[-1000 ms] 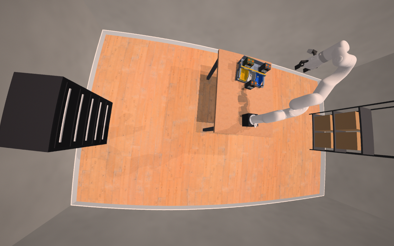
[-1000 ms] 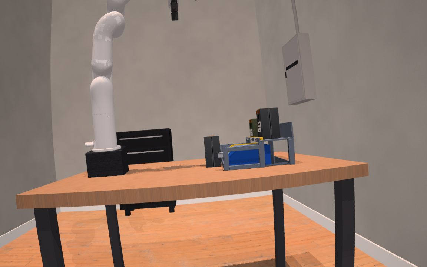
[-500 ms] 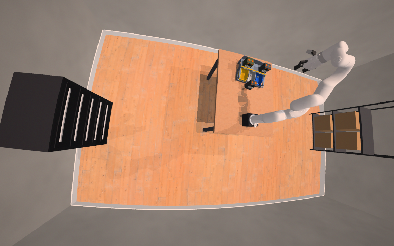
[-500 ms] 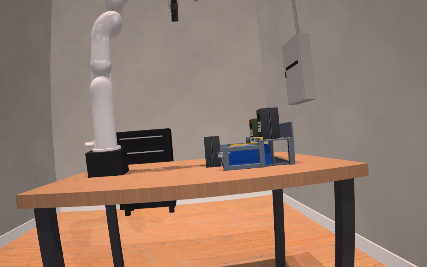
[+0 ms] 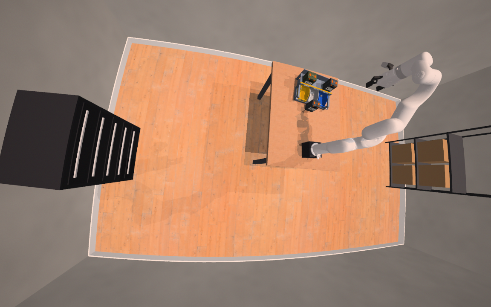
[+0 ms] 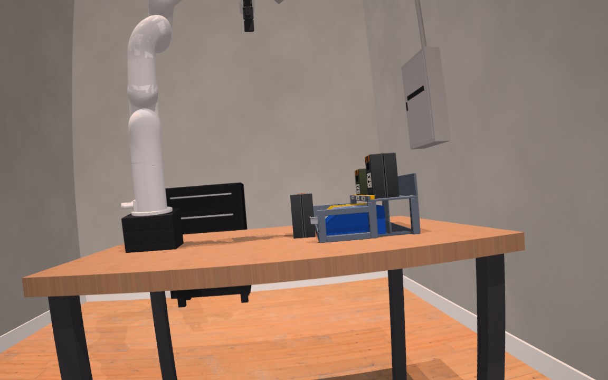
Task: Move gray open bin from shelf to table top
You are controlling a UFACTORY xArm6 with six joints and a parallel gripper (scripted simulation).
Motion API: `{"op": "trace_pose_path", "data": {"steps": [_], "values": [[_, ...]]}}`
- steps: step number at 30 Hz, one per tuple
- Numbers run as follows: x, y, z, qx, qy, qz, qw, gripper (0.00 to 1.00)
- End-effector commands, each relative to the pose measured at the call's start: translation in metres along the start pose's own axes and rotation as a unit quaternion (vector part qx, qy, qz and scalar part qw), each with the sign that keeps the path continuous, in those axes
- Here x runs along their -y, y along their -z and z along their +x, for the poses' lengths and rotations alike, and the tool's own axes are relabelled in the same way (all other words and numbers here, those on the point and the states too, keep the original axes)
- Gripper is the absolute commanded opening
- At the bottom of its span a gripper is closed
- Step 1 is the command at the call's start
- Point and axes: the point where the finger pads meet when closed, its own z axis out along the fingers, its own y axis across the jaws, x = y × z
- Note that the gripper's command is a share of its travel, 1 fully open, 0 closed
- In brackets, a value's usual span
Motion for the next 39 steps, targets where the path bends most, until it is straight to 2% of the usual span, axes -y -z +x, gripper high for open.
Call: {"op": "trace_pose_path", "data": {"steps": [1,15,20,32,37,39], "values": [[0.000,-0.001,0.000,-0.001,0.000,0.000,1.000,1.00],[0.000,-0.002,0.000,-0.001,0.000,0.000,1.000,1.00],[-0.042,-0.002,-0.027,-0.105,-0.072,0.031,0.991,1.00],[-0.042,-0.002,-0.027,-0.105,-0.072,0.031,0.991,1.00],[-0.084,-0.003,-0.054,-0.203,-0.142,0.061,0.967,1.00],[-0.084,-0.003,-0.054,-0.203,-0.142,0.061,0.967,1.00]]}}
